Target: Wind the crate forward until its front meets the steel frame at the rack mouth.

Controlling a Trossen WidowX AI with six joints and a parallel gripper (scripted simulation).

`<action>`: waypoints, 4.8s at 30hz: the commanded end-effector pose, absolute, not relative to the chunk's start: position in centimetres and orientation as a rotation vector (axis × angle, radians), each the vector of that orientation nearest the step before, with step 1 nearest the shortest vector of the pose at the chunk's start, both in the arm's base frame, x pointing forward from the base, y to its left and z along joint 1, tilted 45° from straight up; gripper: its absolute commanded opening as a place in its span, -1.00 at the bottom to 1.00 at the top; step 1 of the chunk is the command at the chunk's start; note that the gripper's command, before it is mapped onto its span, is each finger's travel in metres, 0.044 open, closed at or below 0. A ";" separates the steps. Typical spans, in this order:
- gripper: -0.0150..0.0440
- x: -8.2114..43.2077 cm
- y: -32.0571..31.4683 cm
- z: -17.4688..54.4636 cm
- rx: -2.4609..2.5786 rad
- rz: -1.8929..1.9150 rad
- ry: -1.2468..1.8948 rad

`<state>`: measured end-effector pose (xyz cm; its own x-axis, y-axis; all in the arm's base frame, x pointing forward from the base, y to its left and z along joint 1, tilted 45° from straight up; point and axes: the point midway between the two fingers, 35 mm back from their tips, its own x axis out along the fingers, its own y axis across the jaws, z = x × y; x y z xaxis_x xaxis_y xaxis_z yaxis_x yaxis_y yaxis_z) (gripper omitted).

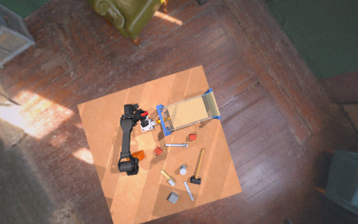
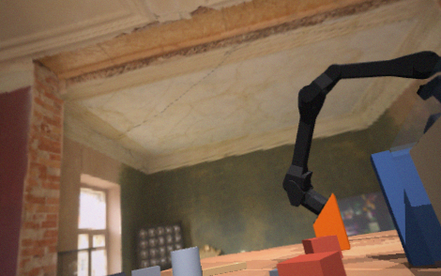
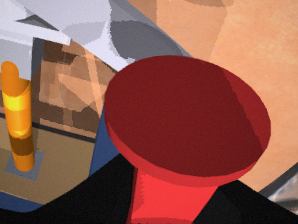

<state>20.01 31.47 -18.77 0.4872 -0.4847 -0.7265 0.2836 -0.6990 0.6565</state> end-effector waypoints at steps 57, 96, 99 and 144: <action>-0.49 10.6 29.8 -18.9 1.923 -1.313 -0.142; -0.49 7.3 26.9 -16.7 1.917 -1.316 -0.142; -0.49 7.1 26.6 -16.5 1.917 -1.316 -0.142; -0.49 6.3 22.3 -12.7 1.912 -1.315 -0.145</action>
<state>6.42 23.97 -13.65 0.4622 -0.4656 -0.7547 0.3266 -0.7018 0.6331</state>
